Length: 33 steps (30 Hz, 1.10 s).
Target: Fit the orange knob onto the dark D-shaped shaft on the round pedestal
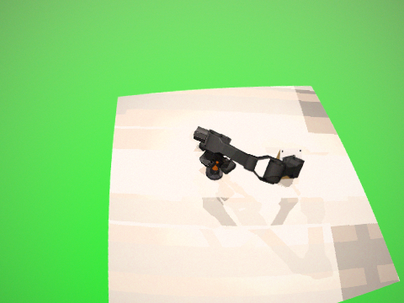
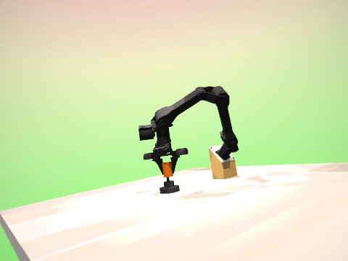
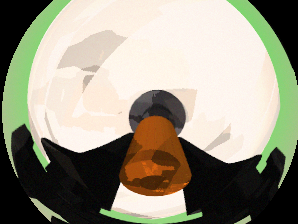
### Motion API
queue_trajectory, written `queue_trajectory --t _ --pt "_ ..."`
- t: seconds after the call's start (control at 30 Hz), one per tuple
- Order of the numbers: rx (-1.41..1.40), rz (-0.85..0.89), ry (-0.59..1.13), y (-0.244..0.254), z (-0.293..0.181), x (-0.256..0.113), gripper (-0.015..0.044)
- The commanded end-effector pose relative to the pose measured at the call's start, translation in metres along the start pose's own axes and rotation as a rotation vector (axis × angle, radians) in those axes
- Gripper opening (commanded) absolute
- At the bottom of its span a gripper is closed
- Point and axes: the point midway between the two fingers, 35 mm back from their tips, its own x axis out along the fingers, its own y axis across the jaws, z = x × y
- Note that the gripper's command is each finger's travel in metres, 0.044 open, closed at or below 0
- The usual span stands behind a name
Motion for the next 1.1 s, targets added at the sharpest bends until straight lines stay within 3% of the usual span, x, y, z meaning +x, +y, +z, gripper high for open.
queue_trajectory --t 0.0,1.07 --pt "-0.058 -0.007 -0.005 -0.0019 0.0032 -0.0028 0.0000" --pt "-0.058 -0.007 -0.005 -0.0022 0.0011 -0.0010 0.0000"
